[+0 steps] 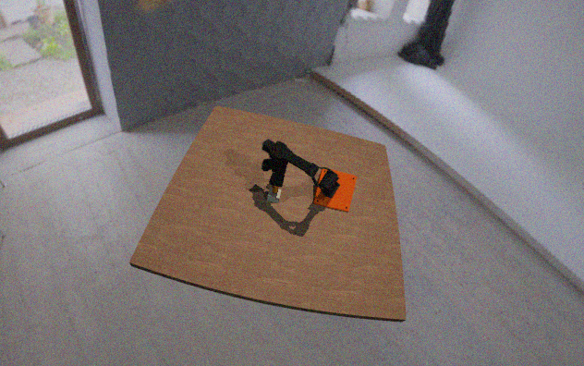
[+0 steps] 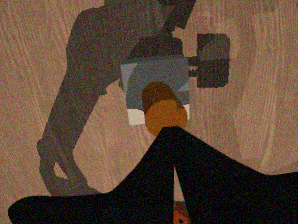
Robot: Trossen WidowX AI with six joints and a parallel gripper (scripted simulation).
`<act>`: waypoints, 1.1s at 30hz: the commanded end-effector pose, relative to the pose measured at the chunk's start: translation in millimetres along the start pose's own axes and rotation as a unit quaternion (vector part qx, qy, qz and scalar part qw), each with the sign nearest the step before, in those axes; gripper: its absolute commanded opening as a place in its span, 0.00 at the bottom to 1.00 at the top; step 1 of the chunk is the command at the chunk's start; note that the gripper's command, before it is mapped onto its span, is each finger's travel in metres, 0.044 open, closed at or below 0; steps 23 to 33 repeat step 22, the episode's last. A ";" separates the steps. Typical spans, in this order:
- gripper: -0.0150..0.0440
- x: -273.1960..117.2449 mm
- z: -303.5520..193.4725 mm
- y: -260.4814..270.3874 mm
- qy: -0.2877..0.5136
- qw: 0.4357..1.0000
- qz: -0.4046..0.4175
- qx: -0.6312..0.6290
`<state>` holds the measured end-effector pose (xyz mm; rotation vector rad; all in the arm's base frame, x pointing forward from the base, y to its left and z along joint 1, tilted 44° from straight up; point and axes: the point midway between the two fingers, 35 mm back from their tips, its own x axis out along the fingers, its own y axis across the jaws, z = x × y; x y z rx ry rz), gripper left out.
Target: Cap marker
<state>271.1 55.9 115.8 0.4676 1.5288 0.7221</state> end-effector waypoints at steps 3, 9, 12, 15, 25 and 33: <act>0.25 -68.7 -0.7 -1.7 -0.030 0.999 -0.009 0.033; 0.34 -71.0 -1.1 -1.6 -0.030 0.999 -0.010 0.035; 0.48 -71.0 -1.1 -1.6 -0.030 0.999 -0.010 0.035; 0.61 -71.0 -1.1 -1.6 -0.030 0.999 -0.010 0.035; 0.92 -71.0 -1.1 -1.6 -0.030 0.999 -0.010 0.035; 0.92 -71.0 -1.1 -1.6 -0.030 0.999 -0.010 0.035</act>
